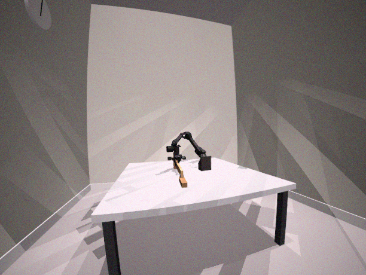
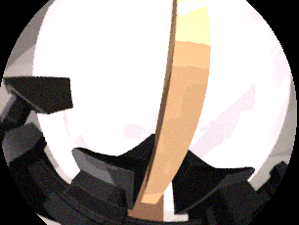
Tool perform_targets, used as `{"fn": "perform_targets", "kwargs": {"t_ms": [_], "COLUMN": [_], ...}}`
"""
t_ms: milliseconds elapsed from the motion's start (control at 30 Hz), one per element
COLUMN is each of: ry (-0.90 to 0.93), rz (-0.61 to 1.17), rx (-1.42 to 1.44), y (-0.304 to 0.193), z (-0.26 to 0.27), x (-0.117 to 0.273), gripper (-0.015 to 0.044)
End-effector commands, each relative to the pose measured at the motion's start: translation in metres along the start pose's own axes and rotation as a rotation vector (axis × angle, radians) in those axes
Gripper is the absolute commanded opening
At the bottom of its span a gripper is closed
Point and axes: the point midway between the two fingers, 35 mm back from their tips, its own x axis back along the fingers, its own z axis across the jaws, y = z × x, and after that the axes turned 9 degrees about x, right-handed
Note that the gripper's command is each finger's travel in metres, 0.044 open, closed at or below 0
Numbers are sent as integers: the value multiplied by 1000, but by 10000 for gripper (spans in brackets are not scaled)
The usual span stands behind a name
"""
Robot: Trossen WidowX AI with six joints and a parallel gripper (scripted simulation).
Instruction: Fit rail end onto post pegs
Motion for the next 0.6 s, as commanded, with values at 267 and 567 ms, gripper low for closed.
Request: {"fn": "perform_targets", "kwargs": {"t_ms": [267, 567], "ry": [-4, -3], "rz": [1, 1], "rx": [2, 2], "y": [-4, -5], "z": [1, 1], "x": [2, 3], "gripper": [0, 0]}}
